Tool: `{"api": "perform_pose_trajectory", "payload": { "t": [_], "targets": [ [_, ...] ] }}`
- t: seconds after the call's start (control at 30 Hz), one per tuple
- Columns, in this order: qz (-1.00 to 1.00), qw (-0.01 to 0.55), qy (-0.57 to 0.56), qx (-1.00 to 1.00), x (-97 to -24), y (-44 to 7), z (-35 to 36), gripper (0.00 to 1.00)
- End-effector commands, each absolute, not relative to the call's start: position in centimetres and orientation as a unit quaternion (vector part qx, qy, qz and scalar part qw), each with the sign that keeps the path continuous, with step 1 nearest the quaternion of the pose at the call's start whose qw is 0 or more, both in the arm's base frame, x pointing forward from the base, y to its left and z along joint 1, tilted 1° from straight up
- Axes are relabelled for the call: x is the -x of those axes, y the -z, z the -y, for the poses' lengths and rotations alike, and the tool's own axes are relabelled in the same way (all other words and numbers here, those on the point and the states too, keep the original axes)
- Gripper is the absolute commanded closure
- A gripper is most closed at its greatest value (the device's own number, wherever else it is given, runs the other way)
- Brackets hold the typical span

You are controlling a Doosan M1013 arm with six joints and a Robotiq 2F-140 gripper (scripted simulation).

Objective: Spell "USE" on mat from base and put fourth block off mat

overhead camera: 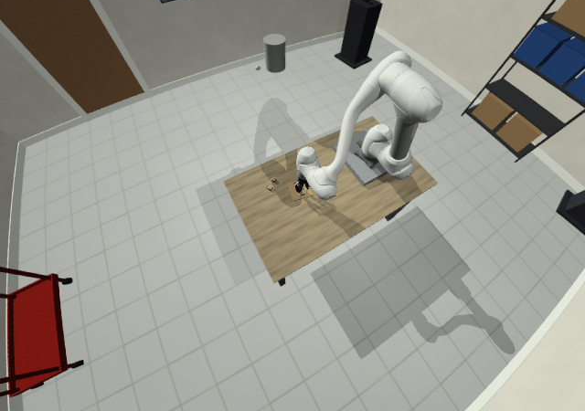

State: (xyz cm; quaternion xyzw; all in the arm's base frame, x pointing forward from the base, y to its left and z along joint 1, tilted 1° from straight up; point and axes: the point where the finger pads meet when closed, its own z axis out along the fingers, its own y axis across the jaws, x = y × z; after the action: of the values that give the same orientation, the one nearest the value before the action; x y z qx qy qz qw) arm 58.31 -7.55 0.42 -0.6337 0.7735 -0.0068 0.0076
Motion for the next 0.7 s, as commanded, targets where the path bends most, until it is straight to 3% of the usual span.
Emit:
{"api": "perform_pose_trajectory", "payload": {
  "t": [0.0,0.67],
  "targets": [
    [-0.773,0.007,0.007,0.634,-58.1,-0.1,7.3,0.75],
    [-0.773,0.007,0.007,0.634,-57.9,-6.6,7.3,0.75]
  ]
}}
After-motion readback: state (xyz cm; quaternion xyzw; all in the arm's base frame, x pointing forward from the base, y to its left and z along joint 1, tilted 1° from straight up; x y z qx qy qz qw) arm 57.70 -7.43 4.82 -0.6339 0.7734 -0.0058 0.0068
